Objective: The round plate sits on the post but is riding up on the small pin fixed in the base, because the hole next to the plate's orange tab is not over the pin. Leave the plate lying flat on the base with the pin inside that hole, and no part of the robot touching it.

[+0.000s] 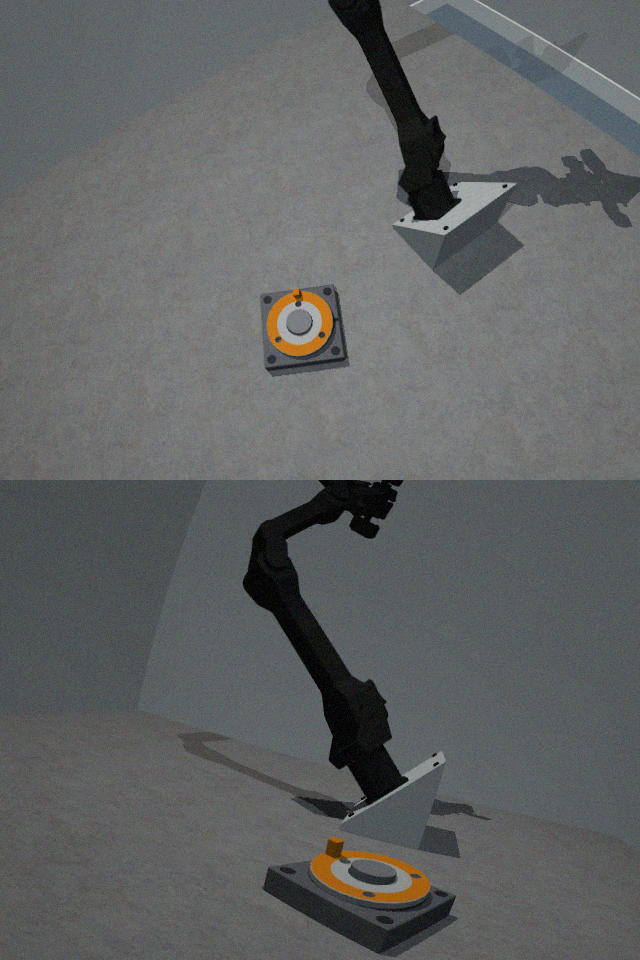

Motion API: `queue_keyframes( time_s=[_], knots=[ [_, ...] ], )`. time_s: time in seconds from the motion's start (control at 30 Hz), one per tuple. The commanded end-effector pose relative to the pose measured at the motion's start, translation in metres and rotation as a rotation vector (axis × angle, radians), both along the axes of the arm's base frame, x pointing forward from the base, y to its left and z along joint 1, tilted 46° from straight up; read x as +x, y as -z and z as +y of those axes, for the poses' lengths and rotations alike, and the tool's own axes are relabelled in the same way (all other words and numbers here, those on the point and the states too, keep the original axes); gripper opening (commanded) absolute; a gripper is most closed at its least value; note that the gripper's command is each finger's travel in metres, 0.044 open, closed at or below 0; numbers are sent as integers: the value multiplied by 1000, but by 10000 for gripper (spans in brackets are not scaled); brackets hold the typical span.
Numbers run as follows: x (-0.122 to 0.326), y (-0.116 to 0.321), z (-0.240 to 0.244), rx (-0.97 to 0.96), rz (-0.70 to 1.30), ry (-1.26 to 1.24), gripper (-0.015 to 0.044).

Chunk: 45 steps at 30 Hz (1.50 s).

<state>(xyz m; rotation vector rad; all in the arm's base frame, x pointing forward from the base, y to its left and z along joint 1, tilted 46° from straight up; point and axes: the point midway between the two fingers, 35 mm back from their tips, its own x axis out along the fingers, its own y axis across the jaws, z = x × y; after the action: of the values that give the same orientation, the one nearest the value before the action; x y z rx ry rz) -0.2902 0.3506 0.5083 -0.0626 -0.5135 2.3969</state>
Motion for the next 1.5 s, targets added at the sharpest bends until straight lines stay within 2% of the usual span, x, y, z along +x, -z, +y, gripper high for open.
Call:
queue_keyframes(
  time_s=[0.0, 0.2, 0.37, 0.73, 0.97, 1.03, 1.1, 1.3, 1.47],
  knots=[
    [45, 36, 47, -136, -22, 169, 0],
    [108, 79, 91, -295, -28, 376, 0],
    [180, 124, 122, -438, -21, 598, 0],
    [323, 210, 133, -731, 22, 1015, 0],
    [427, 269, 100, -950, 78, 1329, 0],
    [441, 277, 93, -983, 97, 1367, 0],
    [474, 297, 72, -1062, 142, 1465, 0],
    [529, 331, 22, -1211, 204, 1678, 0],
    [579, 365, -48, -1385, 268, 1922, 0]
  ],
)
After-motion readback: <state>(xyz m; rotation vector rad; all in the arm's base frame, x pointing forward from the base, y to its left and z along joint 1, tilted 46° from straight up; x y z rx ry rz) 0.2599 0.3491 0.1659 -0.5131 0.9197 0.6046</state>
